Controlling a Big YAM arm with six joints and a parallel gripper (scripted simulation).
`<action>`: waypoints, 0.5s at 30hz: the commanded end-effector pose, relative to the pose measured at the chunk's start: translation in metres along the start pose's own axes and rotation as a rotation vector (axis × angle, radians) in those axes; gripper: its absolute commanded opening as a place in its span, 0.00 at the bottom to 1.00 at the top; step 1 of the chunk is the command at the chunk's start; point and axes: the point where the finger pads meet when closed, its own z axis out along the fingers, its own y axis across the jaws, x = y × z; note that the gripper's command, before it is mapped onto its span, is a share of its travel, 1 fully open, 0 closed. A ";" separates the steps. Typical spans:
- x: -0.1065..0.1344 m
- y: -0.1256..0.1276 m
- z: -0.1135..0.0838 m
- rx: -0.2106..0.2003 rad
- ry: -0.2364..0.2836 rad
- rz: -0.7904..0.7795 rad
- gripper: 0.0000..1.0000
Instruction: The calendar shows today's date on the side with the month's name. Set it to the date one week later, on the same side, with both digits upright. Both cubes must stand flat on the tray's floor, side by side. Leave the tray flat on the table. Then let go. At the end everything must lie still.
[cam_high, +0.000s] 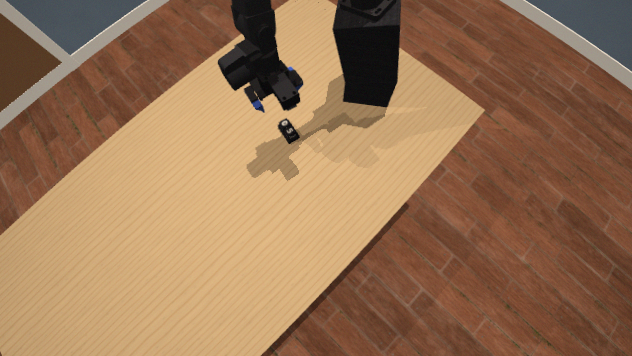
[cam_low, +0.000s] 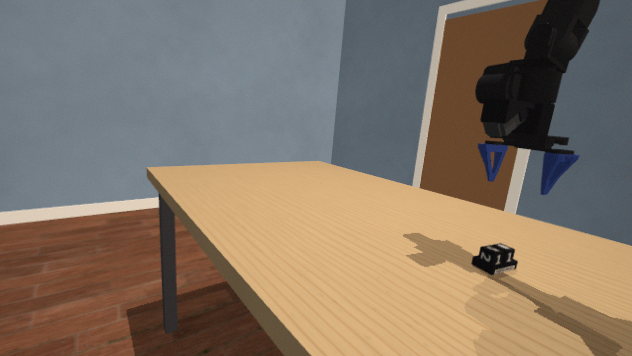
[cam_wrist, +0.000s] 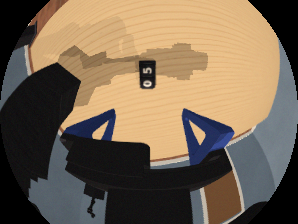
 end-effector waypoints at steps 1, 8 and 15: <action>0.001 0.005 0.002 -0.010 0.002 0.011 1.00; 0.002 -0.008 0.025 0.012 0.000 0.005 1.00; 0.003 -0.002 0.061 0.005 -0.001 0.004 1.00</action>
